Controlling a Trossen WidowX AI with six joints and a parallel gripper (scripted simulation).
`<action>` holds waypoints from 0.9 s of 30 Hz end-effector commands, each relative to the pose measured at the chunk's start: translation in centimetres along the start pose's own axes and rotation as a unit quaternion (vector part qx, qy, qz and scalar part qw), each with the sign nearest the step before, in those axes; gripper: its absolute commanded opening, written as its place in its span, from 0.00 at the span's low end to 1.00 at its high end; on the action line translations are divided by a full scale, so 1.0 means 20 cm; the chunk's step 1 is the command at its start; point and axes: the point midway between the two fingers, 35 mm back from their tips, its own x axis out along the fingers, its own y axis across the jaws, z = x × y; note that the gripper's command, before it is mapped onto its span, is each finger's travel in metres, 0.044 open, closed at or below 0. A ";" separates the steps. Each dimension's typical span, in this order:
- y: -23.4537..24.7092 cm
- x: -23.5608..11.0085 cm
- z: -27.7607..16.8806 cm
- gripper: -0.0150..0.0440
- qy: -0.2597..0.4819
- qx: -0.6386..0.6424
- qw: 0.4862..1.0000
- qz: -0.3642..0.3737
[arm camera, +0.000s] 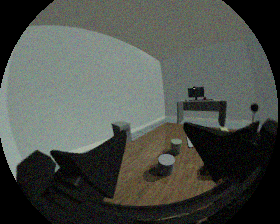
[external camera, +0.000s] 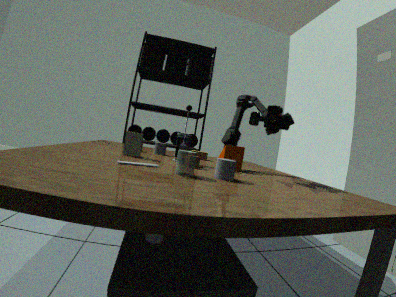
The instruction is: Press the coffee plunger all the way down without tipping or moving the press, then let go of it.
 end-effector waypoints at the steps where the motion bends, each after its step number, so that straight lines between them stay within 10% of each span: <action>1: -0.01 0.01 0.01 0.98 0.001 0.000 1.000 -0.003; 27: -1.55 0.23 0.43 1.00 0.224 -0.039 0.909 -0.349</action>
